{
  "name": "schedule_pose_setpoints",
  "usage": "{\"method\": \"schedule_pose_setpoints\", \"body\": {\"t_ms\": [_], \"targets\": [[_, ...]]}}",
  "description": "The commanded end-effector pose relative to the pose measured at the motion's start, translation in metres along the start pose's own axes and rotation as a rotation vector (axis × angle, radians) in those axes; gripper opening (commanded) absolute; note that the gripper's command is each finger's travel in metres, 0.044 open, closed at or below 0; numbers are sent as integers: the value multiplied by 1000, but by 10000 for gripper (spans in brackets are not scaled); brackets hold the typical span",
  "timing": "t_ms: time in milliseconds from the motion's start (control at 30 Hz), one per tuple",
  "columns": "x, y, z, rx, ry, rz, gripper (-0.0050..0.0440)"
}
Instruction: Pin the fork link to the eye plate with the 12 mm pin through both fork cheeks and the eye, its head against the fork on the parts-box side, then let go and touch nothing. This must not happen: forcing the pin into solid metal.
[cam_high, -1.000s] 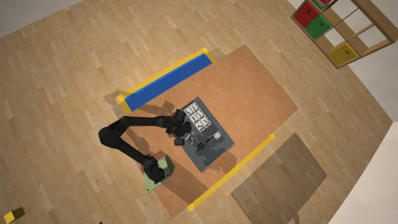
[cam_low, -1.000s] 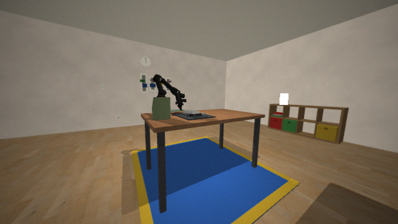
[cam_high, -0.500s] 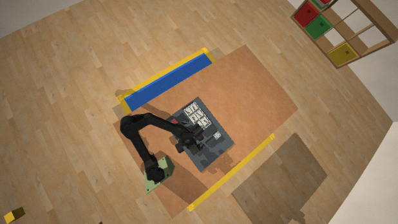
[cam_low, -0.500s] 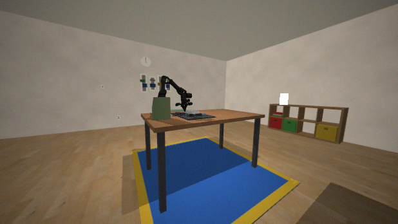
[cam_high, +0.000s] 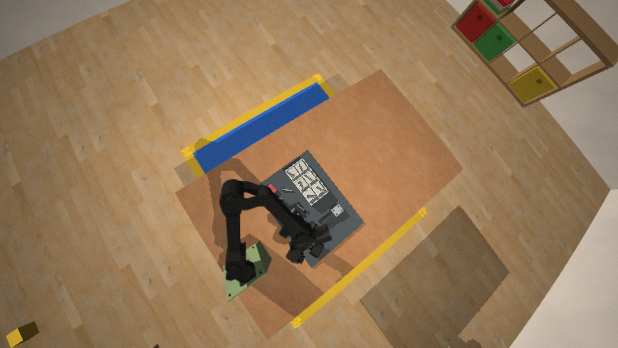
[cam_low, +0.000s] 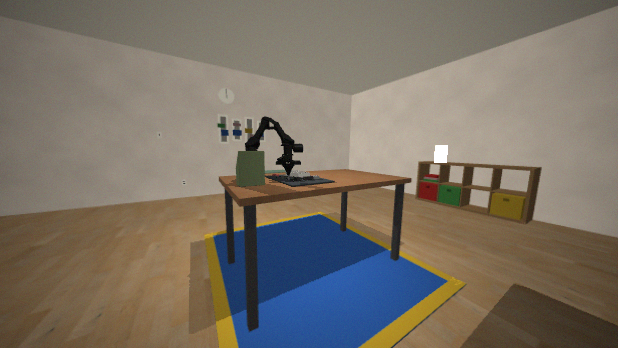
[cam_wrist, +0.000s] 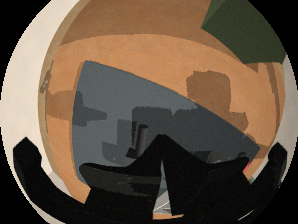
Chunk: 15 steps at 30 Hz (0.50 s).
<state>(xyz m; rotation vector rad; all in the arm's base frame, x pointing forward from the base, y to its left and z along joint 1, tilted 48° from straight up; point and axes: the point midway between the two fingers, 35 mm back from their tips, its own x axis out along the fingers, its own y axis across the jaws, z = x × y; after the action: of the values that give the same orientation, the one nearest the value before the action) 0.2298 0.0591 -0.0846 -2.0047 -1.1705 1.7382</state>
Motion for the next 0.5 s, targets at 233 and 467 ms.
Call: {"method": "schedule_pose_setpoints", "body": {"t_ms": [233,467], "targets": [[4,9,15,361,31,-66,0],[3,9,15,362,30,-66,0]]}}
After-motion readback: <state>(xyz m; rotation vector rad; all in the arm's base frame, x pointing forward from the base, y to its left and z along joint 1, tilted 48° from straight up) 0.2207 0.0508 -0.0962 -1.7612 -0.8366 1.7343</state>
